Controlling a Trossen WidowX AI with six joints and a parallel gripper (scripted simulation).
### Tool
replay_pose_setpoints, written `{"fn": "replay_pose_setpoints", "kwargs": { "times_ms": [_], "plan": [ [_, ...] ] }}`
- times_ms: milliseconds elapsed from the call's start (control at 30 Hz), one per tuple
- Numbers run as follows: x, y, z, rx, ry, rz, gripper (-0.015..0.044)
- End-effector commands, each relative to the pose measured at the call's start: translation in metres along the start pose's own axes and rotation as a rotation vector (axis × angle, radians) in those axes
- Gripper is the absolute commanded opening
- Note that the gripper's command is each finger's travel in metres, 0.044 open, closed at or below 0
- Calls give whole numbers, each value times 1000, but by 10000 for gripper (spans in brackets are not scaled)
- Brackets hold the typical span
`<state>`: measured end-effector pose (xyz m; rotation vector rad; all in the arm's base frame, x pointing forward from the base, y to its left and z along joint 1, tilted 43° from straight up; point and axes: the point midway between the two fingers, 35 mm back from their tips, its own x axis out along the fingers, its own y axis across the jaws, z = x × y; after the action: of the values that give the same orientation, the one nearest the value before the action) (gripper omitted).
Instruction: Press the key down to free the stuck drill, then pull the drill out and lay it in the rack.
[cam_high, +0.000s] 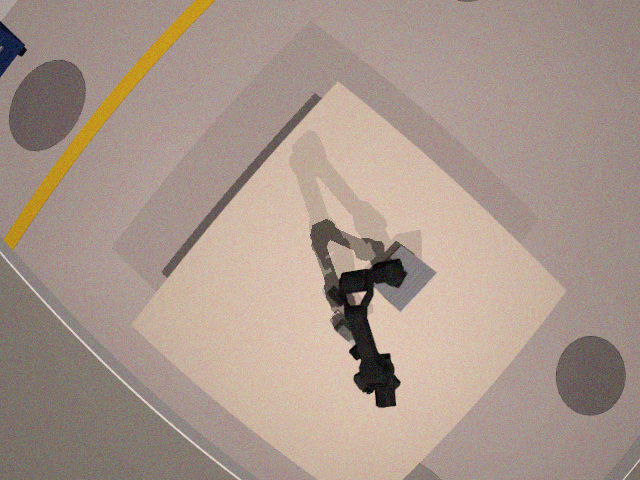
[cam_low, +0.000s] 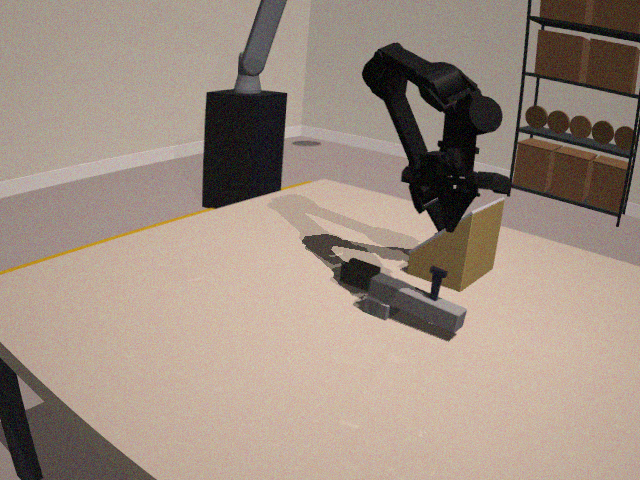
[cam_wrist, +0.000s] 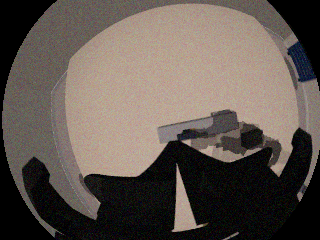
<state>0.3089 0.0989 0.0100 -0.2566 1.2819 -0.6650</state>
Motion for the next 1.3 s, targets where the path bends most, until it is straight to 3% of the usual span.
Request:
{"fn": "replay_pose_setpoints", "kwargs": {
  "times_ms": [0, 1267],
  "plan": [
    [47, -16, -10, -110, 214, -138, 0],
    [76, -24, -17, -129, 256, -161, 0]
  ]
}}
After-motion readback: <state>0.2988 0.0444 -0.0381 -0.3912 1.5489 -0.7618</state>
